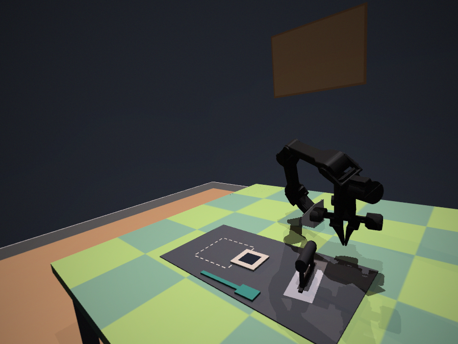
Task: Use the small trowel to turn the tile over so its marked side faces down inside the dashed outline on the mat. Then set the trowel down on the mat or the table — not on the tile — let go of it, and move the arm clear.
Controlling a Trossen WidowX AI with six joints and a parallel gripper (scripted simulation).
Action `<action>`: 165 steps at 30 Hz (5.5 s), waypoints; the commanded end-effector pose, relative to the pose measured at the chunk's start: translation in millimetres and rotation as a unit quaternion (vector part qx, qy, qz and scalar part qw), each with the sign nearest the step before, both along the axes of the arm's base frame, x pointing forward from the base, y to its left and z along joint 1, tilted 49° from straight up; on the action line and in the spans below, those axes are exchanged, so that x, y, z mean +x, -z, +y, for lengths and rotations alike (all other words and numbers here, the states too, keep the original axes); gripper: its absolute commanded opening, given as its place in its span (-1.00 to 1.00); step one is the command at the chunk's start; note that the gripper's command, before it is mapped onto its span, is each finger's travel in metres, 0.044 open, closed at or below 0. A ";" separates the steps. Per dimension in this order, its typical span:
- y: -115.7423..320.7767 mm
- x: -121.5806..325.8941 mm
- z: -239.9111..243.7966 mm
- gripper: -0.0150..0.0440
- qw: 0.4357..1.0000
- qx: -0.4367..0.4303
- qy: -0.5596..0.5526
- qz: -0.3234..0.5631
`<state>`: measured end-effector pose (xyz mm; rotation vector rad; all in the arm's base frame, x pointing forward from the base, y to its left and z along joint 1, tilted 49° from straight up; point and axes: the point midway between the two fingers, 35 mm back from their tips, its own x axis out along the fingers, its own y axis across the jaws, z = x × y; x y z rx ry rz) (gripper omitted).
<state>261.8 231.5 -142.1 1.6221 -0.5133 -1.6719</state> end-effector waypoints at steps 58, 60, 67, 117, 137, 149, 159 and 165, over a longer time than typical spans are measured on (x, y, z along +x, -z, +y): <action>-31.9 49.7 -2.7 0.42 0.753 0.051 0.447 -0.480; -33.5 52.0 -3.0 0.42 0.729 0.053 0.465 -0.499; -39.2 60.0 -4.4 0.42 0.641 0.059 0.521 -0.560; -71.1 103.1 -21.4 0.42 0.011 0.075 0.678 -0.731; -49.4 104.9 -45.9 0.42 0.016 0.070 0.674 -0.735; -42.6 104.5 -54.2 0.07 0.018 0.069 0.673 -0.736; -42.6 104.5 -54.2 -0.05 0.018 0.069 0.673 -0.736; -42.6 104.5 -54.2 -0.05 0.018 0.069 0.673 -0.736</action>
